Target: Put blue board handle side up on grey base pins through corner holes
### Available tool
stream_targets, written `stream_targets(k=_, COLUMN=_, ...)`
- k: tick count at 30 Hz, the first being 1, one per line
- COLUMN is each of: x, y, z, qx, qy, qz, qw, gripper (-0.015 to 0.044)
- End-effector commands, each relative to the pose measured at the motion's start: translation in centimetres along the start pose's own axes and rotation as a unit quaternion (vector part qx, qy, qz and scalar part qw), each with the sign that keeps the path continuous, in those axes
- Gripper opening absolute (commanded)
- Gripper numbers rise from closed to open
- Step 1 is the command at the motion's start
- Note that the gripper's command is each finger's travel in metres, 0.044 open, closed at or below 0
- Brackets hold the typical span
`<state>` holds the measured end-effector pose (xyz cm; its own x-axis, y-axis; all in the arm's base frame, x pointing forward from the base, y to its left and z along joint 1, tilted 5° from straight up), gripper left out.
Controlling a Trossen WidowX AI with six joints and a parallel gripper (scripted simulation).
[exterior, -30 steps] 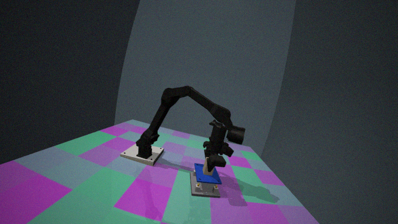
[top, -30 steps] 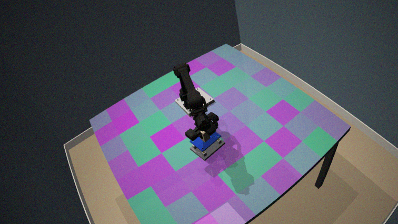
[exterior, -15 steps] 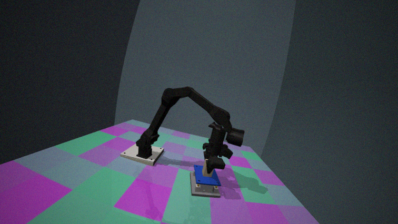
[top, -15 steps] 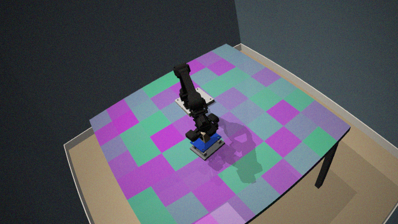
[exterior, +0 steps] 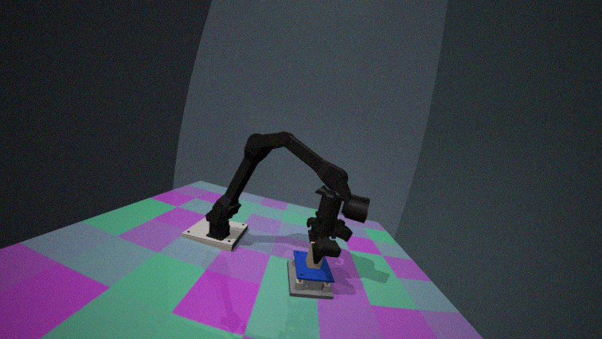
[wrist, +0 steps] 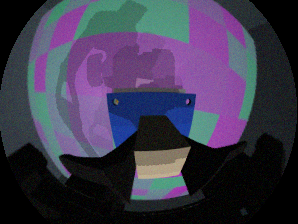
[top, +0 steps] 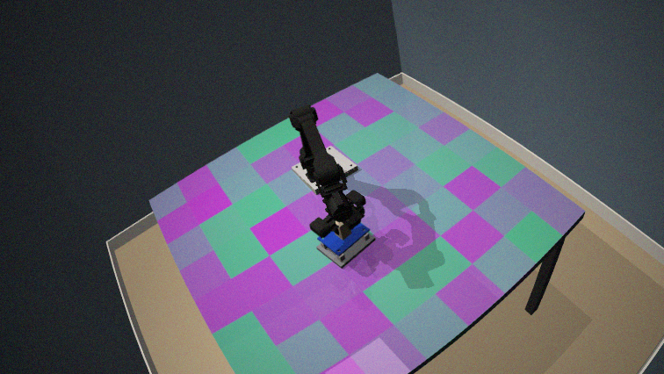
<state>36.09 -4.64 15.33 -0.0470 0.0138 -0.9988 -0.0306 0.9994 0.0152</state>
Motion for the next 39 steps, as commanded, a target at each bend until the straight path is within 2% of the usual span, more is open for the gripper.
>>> stream_targets(k=1, x=0.18, y=0.04, z=-0.14, qx=0.004, qy=0.0, qz=0.0, qw=1.0, gripper=0.0)
stream_targets(k=25, x=0.86, y=0.02, z=-0.1, qx=-0.001, qy=0.0, qz=0.0, qw=1.0, gripper=0.0)
stream_targets(k=39, x=0.71, y=0.0, z=0.01, qx=0.001, qy=0.0, qz=0.0, qw=1.0, gripper=0.0368)
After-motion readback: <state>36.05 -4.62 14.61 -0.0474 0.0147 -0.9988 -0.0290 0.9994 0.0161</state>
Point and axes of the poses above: the point midway between the two fingers, 35 mm back from their tips, its own x axis out along the fingers, its own y axis across the jaws, z = x × y, the point moved 8 cm from there along -x, back along the fingers, and after that the axes turned 15 degrees about x, right-handed, at the moved point
